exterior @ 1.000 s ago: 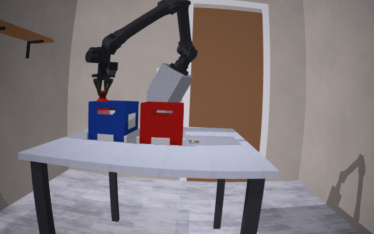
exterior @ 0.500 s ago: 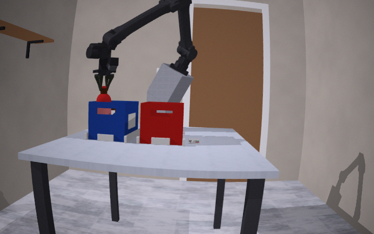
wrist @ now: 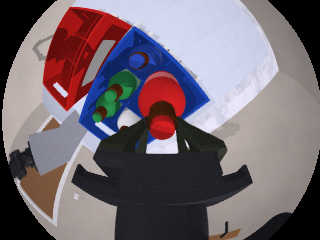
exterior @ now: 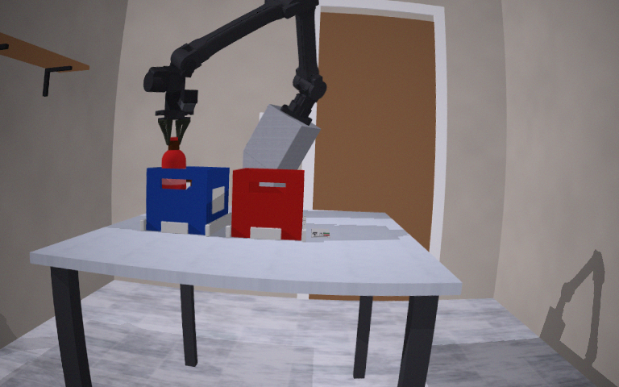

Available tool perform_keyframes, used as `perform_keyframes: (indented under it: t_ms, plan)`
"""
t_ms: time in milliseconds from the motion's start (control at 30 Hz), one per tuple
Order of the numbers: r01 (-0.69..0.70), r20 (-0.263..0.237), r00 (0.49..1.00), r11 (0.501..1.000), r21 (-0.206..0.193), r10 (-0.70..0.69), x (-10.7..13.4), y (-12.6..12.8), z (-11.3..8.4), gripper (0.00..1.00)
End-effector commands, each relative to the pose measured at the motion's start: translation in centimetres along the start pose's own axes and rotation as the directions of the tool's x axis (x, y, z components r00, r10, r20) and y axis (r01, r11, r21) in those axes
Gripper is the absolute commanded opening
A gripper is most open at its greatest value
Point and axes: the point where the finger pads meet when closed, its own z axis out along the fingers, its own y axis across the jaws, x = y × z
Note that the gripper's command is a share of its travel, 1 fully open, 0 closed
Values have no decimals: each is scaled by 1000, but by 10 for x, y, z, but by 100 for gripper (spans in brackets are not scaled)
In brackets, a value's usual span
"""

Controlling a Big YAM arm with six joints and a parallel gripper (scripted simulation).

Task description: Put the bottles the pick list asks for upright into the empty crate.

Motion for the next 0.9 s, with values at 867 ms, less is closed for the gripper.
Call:
perform_keyframes:
  t_ms: [867]
  plan:
    - [24,17,1000,994,110,-26,-5,-28,-103,0]
